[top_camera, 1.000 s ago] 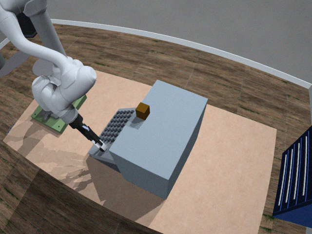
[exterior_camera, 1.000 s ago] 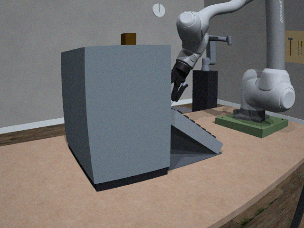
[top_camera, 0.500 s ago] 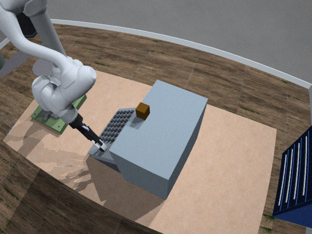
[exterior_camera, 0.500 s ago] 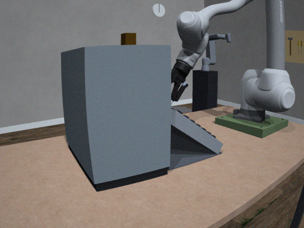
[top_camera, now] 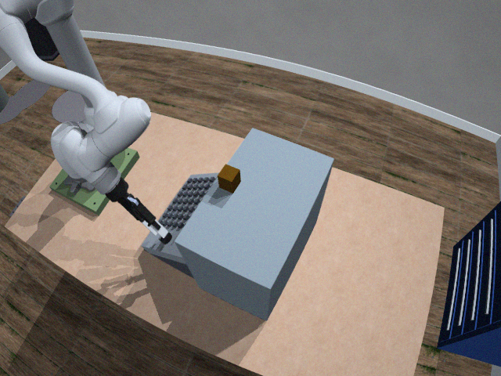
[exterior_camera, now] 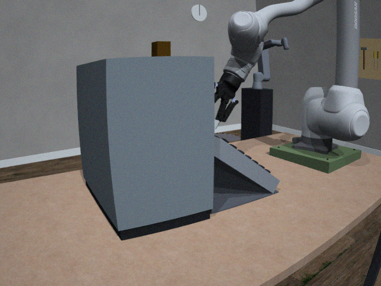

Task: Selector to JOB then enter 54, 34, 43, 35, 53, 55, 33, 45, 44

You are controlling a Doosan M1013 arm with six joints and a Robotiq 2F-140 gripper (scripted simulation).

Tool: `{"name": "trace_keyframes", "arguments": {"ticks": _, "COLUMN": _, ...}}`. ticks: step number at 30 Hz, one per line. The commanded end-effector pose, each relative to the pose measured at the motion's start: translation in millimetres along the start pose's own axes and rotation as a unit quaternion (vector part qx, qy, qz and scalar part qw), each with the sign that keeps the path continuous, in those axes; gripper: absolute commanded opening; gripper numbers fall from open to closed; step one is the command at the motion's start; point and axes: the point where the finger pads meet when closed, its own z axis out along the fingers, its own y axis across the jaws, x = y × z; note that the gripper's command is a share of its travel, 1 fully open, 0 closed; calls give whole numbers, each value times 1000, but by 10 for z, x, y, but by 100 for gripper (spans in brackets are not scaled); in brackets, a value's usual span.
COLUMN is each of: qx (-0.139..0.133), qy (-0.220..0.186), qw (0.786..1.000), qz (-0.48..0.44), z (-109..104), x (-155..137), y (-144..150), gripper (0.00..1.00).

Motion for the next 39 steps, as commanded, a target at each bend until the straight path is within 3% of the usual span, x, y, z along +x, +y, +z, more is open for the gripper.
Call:
{"name": "trace_keyframes", "arguments": {"ticks": 1, "qx": 0, "qy": 0, "qw": 1000, "qz": 0, "z": -60, "x": -2, "y": 2, "gripper": 33}}
{"name": "trace_keyframes", "arguments": {"ticks": 10, "qx": 0, "qy": 0, "qw": 1000, "qz": 0, "z": -255, "x": -2, "y": 2, "gripper": 33}}
{"name": "trace_keyframes", "arguments": {"ticks": 20, "qx": 0, "qy": 0, "qw": 1000, "qz": 0, "z": -295, "x": -2, "y": 2, "gripper": 33}}
{"name": "trace_keyframes", "arguments": {"ticks": 21, "qx": 0, "qy": 0, "qw": 1000, "qz": 0, "z": -295, "x": -2, "y": 2, "gripper": 0}}
{"name": "trace_keyframes", "arguments": {"ticks": 39, "qx": 0, "qy": 0, "qw": 1000, "qz": 0, "z": -295, "x": -2, "y": 2, "gripper": 0}}
